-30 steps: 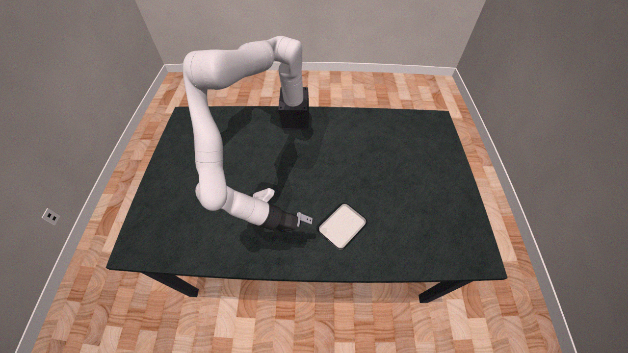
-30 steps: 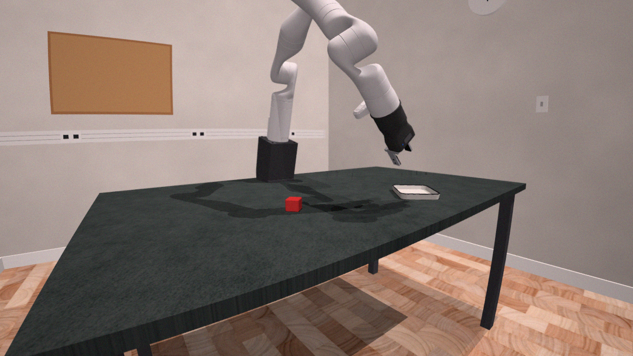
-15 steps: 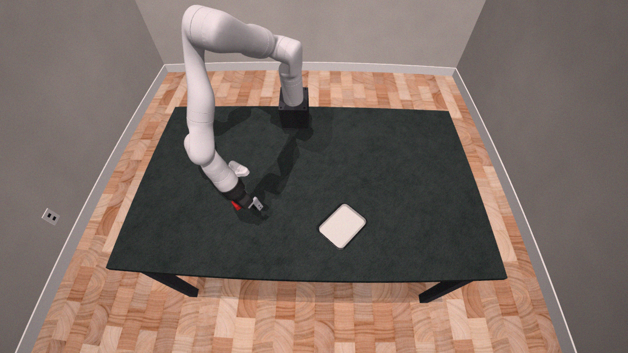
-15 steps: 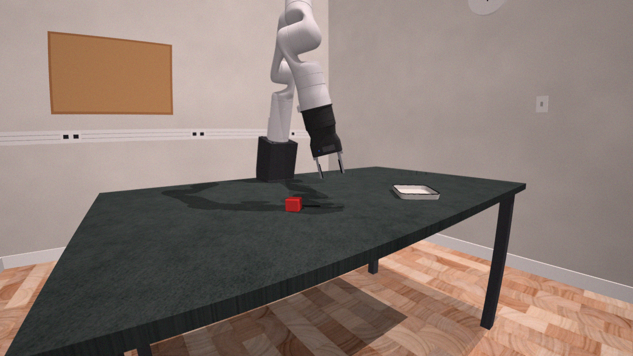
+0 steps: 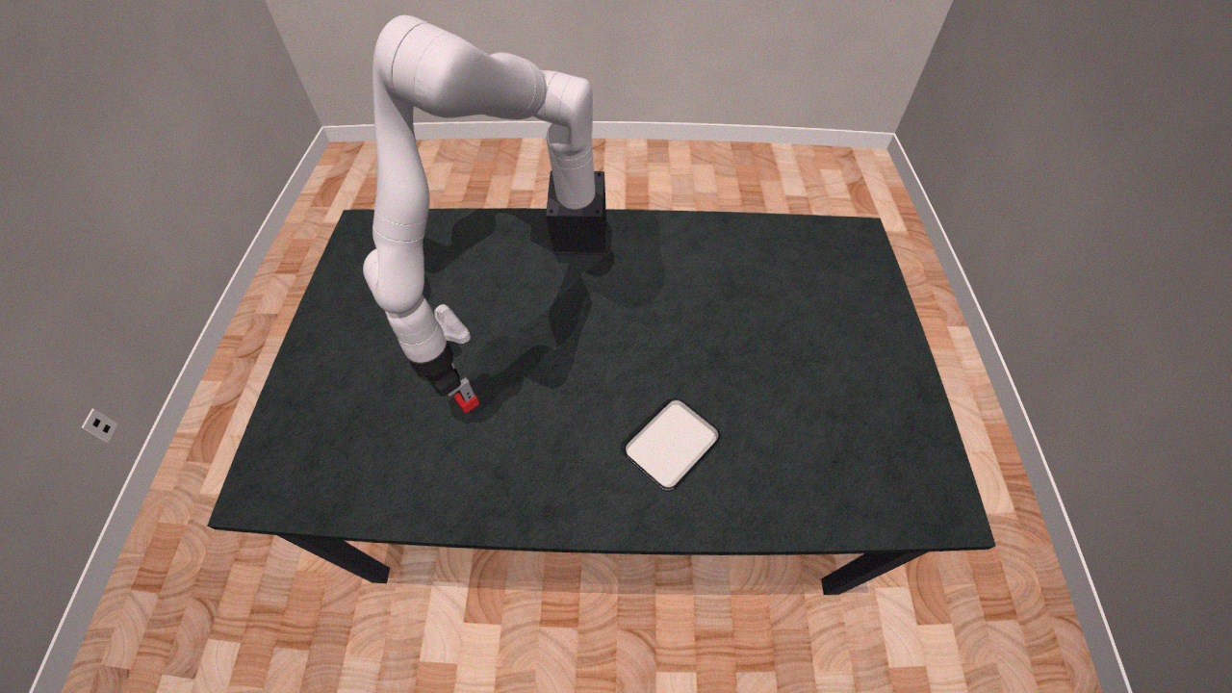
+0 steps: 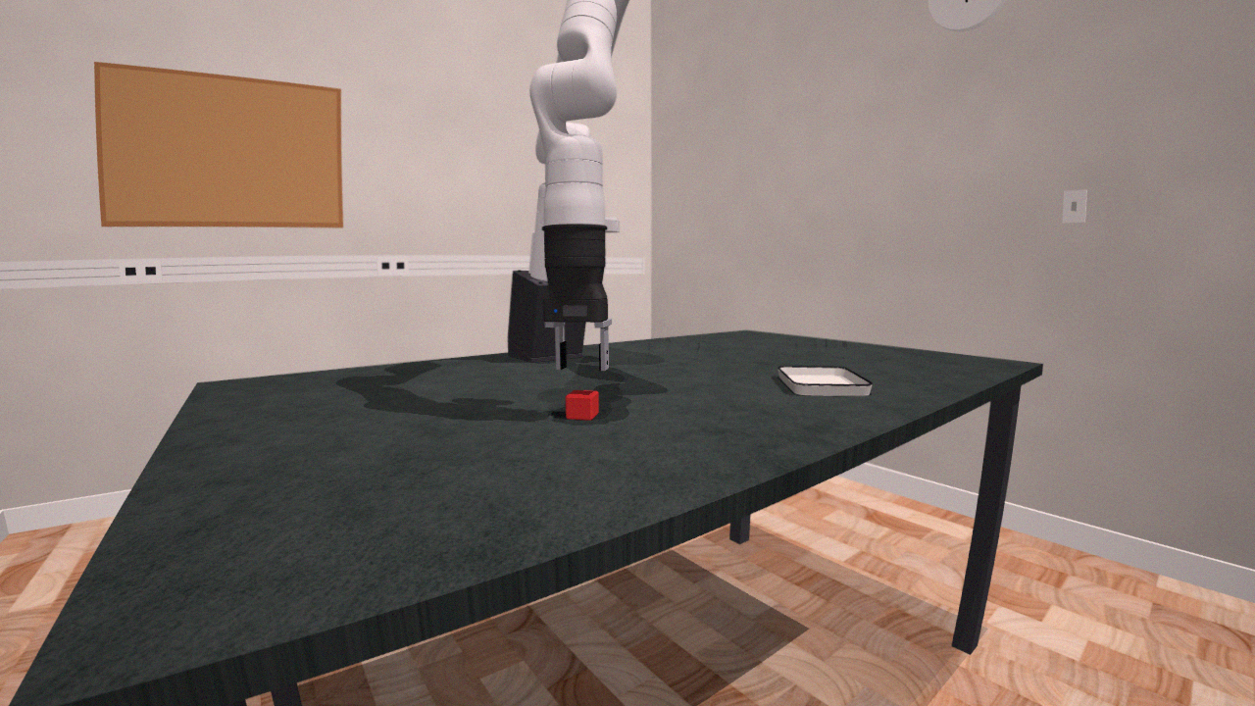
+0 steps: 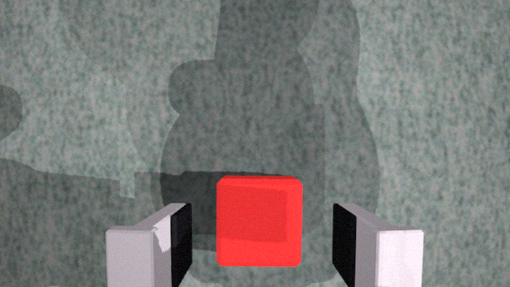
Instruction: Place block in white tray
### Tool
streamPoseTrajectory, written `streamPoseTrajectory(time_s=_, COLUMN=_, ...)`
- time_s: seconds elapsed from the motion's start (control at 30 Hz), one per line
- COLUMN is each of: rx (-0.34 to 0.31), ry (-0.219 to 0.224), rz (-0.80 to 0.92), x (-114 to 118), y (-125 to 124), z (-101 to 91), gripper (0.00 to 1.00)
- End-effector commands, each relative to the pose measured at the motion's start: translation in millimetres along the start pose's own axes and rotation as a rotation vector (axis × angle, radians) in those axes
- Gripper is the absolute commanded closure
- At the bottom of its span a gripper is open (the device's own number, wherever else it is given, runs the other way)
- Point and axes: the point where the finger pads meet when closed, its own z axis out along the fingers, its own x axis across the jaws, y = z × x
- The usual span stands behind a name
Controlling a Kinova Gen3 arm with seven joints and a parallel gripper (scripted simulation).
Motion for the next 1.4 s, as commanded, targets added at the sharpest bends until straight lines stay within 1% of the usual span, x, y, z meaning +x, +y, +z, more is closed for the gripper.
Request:
streamPoseTrajectory(time_s=0.0, rx=-0.004, ry=-0.003, rz=0.004, x=-1.5, y=1.3, z=-0.4, gripper=0.00)
streamPoseTrajectory(time_s=1.03, rx=-0.004, ry=-0.004, rz=0.004, x=-1.7, y=1.4, z=-0.1, gripper=0.00)
streamPoseTrajectory(time_s=1.37, rx=0.001, ry=-0.007, rz=0.007, x=-1.5, y=1.3, z=7.1, gripper=0.00)
